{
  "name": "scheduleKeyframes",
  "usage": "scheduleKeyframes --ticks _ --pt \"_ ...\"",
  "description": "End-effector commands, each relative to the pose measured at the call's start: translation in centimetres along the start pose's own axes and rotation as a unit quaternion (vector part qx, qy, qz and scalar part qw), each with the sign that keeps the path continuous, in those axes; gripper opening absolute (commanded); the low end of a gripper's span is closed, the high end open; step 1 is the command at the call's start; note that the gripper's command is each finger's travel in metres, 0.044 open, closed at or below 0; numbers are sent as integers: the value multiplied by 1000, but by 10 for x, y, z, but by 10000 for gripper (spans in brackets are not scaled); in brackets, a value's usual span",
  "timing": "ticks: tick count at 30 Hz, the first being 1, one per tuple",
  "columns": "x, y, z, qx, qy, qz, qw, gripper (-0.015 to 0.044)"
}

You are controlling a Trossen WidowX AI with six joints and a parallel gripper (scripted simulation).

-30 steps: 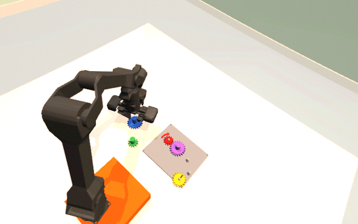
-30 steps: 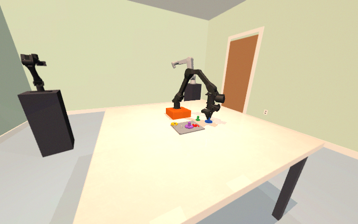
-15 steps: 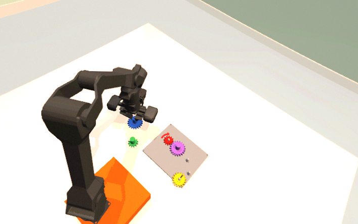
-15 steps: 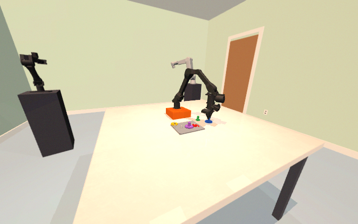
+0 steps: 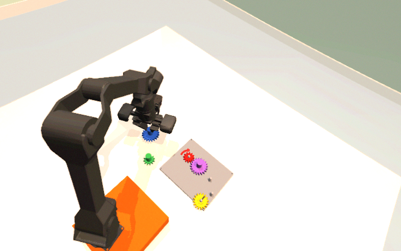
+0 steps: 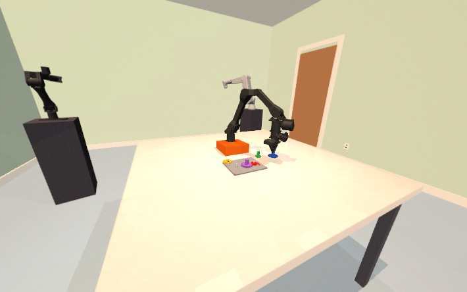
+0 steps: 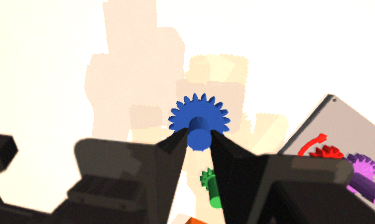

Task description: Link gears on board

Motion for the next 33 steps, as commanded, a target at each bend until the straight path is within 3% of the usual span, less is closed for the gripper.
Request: scheduleKeyframes --ticks 1,33 --pt "3 -16 0 -2 -1 -8 1000 0" --pt "1 -97 0 3 14 3 1000 0"
Point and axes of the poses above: the point midway between the two fingers, 35 mm back from their tips, its own y axis out along the fingers, its own z axis across the jaws, x = y × z, the point moved 10 cm from there along -y, back along the fingers, and after that the axes turned 1 degree about y, right-handed, at the moved point
